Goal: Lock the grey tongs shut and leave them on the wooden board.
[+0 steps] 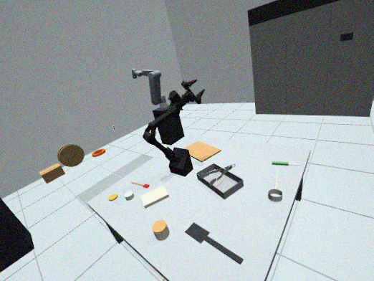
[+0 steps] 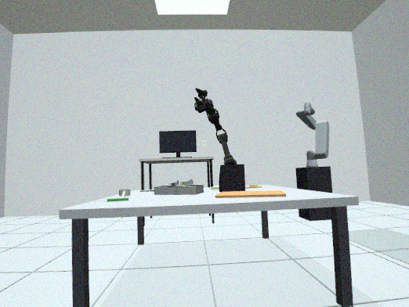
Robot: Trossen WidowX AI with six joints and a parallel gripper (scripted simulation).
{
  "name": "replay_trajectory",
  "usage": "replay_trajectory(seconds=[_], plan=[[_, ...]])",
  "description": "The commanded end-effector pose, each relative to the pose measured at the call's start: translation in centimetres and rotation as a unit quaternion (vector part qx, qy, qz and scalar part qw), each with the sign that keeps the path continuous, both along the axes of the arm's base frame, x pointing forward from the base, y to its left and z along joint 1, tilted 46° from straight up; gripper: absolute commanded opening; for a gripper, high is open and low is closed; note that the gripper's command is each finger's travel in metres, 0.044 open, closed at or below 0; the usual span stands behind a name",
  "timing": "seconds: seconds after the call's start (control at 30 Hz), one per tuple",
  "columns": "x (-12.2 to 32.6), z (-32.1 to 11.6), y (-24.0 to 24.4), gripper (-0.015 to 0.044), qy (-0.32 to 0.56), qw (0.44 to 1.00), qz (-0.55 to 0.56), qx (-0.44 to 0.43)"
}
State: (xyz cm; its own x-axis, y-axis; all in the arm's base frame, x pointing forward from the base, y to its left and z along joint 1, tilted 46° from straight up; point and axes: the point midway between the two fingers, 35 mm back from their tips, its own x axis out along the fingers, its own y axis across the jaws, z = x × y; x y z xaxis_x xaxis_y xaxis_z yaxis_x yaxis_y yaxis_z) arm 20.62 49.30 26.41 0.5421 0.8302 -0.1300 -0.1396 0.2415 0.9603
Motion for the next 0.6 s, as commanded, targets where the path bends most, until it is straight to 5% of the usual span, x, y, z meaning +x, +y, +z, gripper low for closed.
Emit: replay_trajectory(seconds=[0.0,0.27,0.57], plan=[[4.6,-4.0,-2.0,0.044,-0.047,0.99,-0.045,-0.126],[12.9,-12.5,-9.3,0.044,-0.108,0.89,-0.068,-0.437],[18.3,-20.0,-21.9,0.044,-0.091,0.663,0.052,-0.741]])
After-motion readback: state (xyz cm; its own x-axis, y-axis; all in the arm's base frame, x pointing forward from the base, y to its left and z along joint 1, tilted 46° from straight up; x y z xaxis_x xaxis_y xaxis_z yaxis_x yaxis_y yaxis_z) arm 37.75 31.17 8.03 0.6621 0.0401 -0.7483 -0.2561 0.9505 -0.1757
